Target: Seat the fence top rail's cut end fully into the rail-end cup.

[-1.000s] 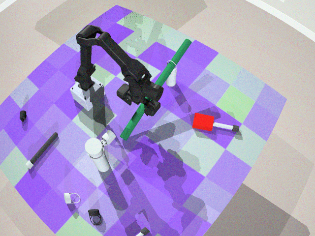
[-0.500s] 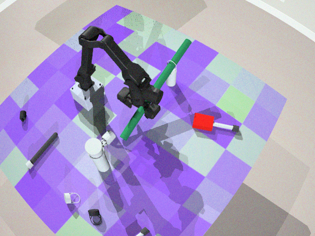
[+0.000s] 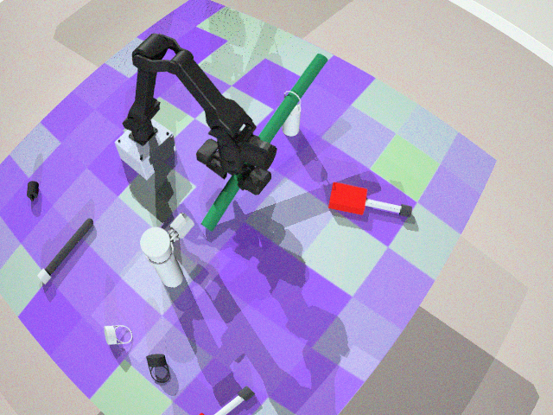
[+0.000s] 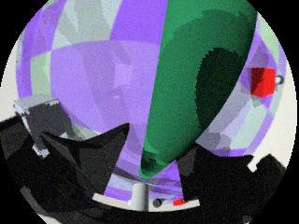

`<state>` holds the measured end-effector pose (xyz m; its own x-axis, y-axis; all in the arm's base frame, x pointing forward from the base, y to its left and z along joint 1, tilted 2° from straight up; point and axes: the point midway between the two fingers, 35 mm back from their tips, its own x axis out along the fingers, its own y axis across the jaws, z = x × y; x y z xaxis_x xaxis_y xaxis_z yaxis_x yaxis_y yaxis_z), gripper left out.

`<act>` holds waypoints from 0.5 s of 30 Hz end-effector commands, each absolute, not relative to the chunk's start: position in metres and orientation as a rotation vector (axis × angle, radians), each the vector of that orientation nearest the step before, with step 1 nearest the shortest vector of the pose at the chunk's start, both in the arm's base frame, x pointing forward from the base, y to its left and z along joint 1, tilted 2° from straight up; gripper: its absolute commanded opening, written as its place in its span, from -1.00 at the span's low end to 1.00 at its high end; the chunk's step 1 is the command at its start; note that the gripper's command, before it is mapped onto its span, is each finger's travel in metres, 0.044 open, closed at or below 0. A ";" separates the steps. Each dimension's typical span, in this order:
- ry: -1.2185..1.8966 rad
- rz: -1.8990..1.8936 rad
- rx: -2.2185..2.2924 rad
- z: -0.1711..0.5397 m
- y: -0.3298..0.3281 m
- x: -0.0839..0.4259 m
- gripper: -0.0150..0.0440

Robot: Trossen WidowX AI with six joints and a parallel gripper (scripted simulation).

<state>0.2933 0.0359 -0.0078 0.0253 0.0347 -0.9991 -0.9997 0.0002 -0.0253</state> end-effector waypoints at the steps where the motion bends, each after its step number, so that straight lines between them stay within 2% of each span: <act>1: 1.169 1.205 -1.197 -0.009 0.035 0.293 0.22; 14: 1.169 1.205 -1.197 -0.009 0.035 0.293 -0.07; 15: 1.169 1.205 -1.197 -0.008 0.035 0.293 -0.16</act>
<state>0.2952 0.0351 -0.0078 0.0346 0.0293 -0.9990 -0.9994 0.0007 -0.0346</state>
